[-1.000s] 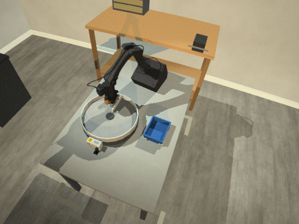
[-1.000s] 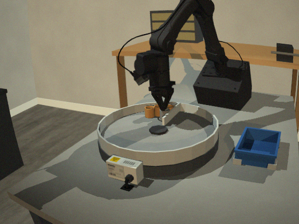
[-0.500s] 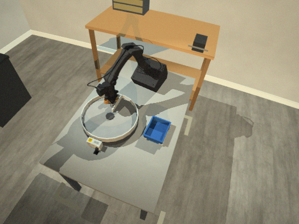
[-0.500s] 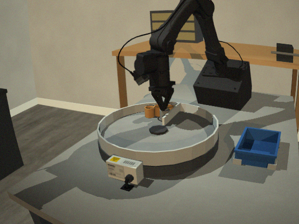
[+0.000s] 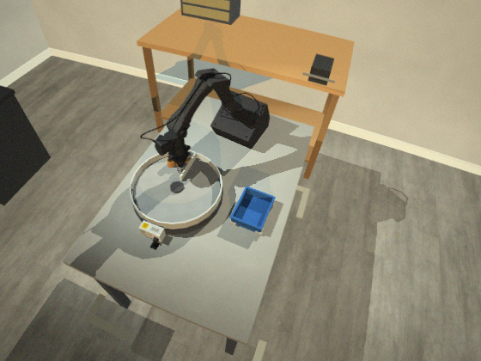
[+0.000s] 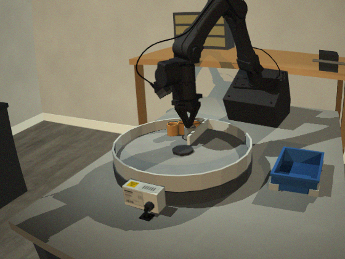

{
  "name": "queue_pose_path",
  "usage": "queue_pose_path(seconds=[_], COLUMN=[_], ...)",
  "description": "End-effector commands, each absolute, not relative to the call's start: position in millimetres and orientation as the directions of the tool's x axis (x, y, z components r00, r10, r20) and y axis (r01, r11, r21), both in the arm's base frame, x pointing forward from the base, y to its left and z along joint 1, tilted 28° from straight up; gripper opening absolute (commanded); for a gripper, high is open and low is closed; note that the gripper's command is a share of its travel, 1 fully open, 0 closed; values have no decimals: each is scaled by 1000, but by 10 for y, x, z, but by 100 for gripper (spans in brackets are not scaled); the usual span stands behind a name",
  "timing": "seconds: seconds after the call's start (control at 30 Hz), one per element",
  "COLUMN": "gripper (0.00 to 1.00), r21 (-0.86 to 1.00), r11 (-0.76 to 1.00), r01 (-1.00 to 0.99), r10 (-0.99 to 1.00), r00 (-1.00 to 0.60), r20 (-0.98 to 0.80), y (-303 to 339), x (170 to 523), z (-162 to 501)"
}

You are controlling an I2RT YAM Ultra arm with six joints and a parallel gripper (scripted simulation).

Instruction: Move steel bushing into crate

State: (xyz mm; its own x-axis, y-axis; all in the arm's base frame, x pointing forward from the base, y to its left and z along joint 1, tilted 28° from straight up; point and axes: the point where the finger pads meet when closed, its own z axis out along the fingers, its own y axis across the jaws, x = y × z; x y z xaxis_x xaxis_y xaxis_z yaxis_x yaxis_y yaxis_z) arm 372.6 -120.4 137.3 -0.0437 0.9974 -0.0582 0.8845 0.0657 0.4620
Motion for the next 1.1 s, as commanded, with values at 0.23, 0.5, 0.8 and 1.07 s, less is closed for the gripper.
queue_pose_path(seconds=[0.23, 0.5, 0.8, 1.07], gripper=[15, 15, 15, 15], r21=[469, 483, 484, 484], r11=[61, 65, 65, 65], r01=[881, 873, 873, 873], r10=[997, 996, 996, 996], r00=[-28, -27, -27, -27], r20=[-77, -84, -85, -85], y=[-1310, -1308, -1308, -1308], x=[3774, 3768, 3768, 3768], z=[1495, 1566, 1568, 1568])
